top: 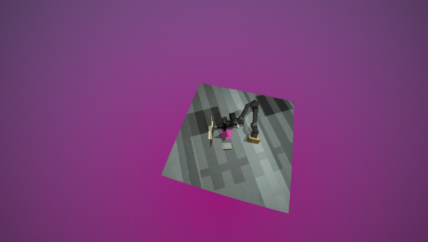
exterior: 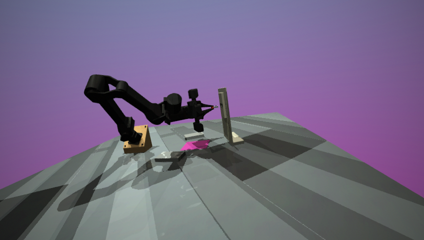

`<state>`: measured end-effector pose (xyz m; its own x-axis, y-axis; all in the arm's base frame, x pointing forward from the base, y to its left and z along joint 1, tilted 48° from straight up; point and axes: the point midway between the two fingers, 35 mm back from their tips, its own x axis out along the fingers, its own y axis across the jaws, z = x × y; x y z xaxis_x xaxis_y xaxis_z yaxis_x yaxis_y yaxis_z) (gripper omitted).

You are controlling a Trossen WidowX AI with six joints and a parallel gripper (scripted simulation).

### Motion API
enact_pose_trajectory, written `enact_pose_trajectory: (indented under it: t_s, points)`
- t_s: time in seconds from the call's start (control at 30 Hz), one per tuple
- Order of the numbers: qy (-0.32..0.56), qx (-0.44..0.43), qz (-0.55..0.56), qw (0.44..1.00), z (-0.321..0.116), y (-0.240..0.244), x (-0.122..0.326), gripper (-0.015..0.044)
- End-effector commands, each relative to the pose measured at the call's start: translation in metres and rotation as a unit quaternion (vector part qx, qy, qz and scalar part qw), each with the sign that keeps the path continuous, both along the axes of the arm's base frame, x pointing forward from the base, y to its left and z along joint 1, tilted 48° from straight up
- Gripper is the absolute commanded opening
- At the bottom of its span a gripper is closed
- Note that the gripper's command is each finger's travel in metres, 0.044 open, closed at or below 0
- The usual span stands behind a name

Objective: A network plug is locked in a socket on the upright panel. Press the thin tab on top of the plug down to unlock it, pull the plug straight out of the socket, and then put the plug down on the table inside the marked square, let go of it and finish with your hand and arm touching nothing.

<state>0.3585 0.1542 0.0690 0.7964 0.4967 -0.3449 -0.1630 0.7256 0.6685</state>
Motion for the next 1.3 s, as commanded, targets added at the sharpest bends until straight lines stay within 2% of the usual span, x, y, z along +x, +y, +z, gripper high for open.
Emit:
enact_pose_trajectory:
  t_s: [0.0,1.27]
  points:
    - [0.000,0.002,-0.002,1.000,0.001,-0.001,-0.004,0.0000]
    - [0.000,0.002,-0.002,1.000,0.004,-0.009,-0.024,0.0000]
